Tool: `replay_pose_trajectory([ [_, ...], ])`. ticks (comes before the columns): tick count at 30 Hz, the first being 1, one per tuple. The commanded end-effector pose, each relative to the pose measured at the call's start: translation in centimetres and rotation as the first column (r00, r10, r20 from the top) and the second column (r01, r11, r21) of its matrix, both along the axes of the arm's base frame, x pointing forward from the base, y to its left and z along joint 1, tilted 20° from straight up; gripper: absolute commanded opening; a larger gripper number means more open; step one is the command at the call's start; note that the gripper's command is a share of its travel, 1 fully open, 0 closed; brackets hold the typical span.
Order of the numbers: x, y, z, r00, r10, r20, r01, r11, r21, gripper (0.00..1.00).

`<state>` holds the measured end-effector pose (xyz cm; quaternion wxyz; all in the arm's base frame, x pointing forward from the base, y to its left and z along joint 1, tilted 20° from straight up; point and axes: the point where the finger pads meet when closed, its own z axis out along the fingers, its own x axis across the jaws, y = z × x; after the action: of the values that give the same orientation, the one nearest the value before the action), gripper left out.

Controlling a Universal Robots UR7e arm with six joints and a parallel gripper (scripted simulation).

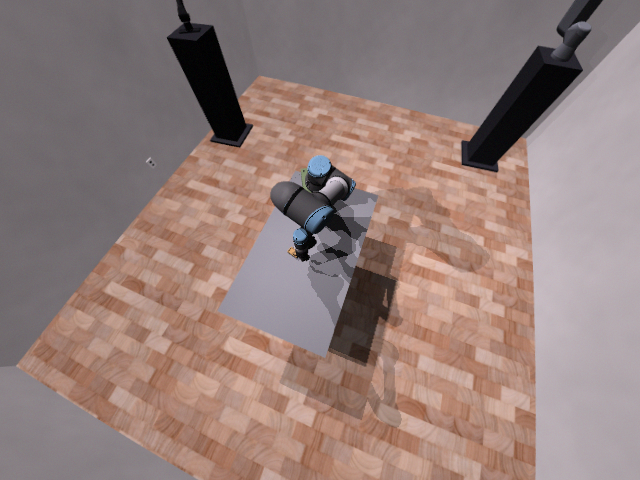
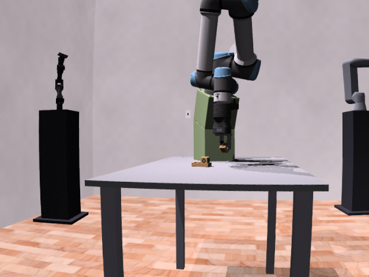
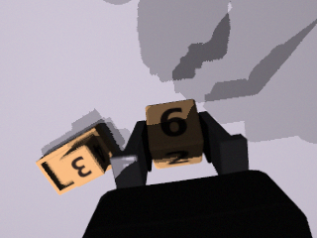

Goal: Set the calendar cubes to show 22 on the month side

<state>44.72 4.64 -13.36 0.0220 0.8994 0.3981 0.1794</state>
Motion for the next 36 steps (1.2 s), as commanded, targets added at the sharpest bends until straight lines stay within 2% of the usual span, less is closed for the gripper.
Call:
replay_pose_trajectory([
  [1, -0.01, -0.01, 0.23, 1.000, 0.009, -0.020, -0.008, 1.000, 0.023, 0.60],
  [20, 0.01, -0.03, 0.20, 0.999, 0.016, -0.037, -0.015, 0.999, 0.037, 0.60],
  [36, 0.18, -0.15, -0.15, 0.987, 0.071, -0.142, -0.053, 0.990, 0.127, 0.60],
])
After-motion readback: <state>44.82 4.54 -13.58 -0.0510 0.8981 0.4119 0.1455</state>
